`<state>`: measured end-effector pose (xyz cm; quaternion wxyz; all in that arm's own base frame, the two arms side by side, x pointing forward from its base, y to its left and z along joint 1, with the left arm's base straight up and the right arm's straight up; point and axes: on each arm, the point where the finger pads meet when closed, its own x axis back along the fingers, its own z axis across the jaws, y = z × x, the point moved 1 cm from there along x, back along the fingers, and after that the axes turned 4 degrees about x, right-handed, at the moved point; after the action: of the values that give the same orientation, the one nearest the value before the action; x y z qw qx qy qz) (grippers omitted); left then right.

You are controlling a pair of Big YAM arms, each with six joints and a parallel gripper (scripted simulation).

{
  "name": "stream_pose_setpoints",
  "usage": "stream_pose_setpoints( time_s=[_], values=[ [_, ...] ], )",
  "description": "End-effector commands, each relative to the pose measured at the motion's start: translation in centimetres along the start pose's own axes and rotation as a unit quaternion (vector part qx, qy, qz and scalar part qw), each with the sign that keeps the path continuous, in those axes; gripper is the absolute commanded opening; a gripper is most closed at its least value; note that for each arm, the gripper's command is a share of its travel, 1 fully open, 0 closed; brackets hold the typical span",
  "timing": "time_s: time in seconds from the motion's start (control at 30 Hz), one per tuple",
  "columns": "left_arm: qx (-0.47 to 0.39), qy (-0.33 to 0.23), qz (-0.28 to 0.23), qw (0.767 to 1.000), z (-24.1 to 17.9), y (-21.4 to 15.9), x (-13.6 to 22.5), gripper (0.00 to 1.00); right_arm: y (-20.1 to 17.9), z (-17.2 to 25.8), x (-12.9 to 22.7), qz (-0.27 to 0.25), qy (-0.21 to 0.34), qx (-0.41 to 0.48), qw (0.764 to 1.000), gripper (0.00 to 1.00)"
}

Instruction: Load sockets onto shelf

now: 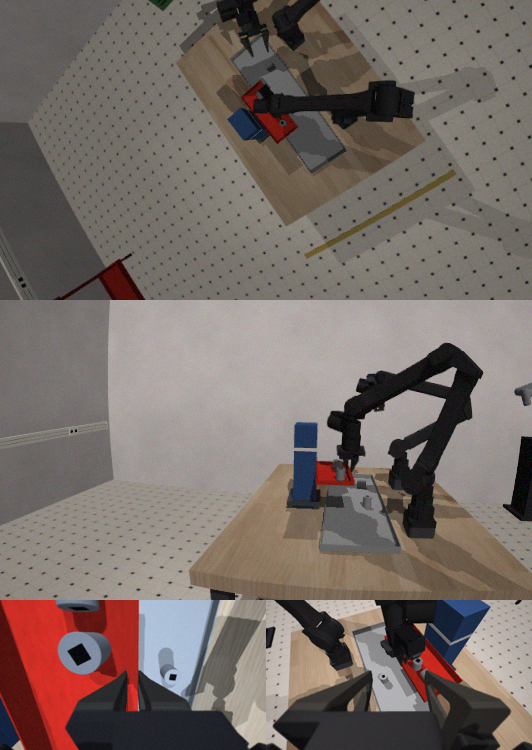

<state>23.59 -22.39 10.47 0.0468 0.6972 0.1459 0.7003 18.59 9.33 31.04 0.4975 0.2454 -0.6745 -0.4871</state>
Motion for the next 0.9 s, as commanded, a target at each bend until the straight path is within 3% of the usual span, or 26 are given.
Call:
stream_pose_setpoints(
  time_s=[0.0,0.87],
  values=[
    [0.002,0.013,-0.009,1.0,1.3,1.6,2.0,0.05,3.0,-1.3,1.6,-0.006,-0.021,0.031,0.999,0.65],
    [-0.013,0.05,-0.058,0.997,2.1,4.4,7.2,0.05,3.0,-1.3,1.6,-0.006,-0.021,0.031,0.999,0.65]
  ],
)
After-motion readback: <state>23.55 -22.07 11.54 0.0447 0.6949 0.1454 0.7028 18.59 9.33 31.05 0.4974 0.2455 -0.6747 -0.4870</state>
